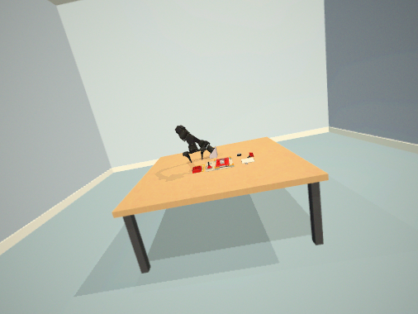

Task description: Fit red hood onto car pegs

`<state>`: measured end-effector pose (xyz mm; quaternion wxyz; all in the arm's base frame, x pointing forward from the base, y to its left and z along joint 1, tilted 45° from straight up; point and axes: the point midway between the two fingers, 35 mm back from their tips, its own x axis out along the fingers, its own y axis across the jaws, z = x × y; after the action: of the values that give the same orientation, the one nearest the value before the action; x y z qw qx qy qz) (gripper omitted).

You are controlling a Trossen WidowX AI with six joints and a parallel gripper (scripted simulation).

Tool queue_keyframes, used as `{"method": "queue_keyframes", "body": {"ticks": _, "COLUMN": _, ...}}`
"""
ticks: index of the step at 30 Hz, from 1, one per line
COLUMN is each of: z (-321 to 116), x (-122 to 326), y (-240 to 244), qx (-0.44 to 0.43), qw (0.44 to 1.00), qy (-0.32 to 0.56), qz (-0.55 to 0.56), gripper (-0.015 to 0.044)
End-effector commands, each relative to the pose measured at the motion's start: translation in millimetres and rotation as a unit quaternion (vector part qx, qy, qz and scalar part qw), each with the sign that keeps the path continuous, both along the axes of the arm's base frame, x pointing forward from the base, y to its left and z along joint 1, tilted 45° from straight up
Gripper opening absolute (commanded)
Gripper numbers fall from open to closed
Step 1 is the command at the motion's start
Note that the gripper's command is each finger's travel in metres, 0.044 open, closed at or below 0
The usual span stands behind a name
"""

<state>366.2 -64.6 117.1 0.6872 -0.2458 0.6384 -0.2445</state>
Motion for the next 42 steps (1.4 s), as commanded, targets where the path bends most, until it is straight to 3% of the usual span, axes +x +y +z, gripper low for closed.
{"method": "queue_keyframes", "body": {"ticks": 1, "z": -8, "x": -1, "y": -3, "qx": 0.025, "qw": 0.999, "qy": -0.036, "qz": 0.031, "gripper": 0.044}}
{"method": "queue_keyframes", "body": {"ticks": 11, "z": -23, "x": -3, "y": -8, "qx": 0.045, "qw": 0.97, "qy": -0.169, "qz": 0.167, "gripper": 0.044}}
{"method": "queue_keyframes", "body": {"ticks": 21, "z": -3, "x": -29, "y": -10, "qx": -0.03, "qw": 0.901, "qy": -0.312, "qz": 0.3, "gripper": 0.044}}
{"method": "queue_keyframes", "body": {"ticks": 42, "z": -8, "x": -31, "y": -18, "qx": -0.039, "qw": 0.895, "qy": -0.322, "qz": 0.308, "gripper": 0.044}}
